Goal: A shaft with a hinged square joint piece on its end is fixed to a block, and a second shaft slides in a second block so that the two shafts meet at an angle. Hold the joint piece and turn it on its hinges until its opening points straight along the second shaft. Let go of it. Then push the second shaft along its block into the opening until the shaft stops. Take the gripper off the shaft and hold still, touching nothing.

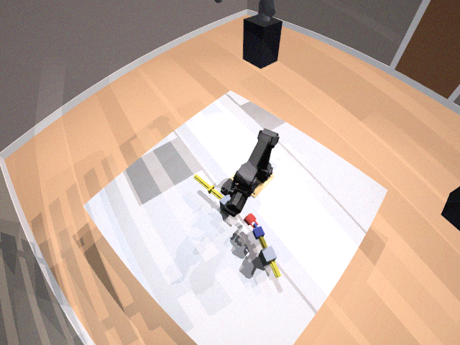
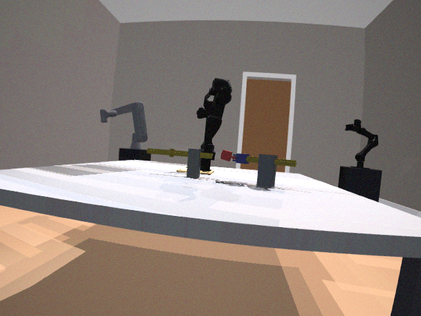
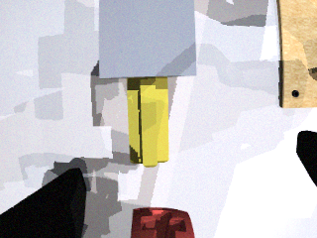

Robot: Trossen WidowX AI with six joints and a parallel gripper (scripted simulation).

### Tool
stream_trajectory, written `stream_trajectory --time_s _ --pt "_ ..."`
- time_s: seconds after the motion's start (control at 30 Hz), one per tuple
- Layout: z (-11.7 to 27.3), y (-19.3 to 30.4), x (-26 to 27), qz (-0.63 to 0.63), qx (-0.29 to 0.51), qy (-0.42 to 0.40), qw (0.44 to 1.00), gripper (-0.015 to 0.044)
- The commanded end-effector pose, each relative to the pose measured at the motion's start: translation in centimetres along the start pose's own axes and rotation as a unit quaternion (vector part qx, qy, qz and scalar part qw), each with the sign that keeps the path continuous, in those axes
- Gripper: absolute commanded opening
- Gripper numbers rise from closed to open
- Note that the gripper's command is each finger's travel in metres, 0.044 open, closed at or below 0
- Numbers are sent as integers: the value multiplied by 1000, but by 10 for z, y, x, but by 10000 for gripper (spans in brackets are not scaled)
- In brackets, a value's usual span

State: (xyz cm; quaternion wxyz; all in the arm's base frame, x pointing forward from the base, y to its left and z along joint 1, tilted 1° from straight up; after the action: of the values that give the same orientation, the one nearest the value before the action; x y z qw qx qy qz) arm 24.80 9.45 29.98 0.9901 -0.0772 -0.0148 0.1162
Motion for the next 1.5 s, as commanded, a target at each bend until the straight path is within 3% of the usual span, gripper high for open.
stream_trajectory --time_s 0.0,0.37,0.9,1.47 --pt "-3 1 2 -47 -5 4 999 440" --pt "-8 3 3 -126 -10 6 992 440" --pt "-64 13 5 -126 -10 7 992 440" --pt "-54 76 21 -126 -7 6 992 440"
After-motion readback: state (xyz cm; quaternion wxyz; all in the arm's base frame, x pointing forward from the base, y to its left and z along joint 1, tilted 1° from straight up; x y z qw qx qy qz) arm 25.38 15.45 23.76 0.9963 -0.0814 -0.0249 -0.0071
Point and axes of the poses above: the point midway between the two fingers, 35 mm back from their tips, its own z axis back along the fingers, its own x axis across the jaws, y = z × x, the point moved 10 cm from there along z, back along the fingers
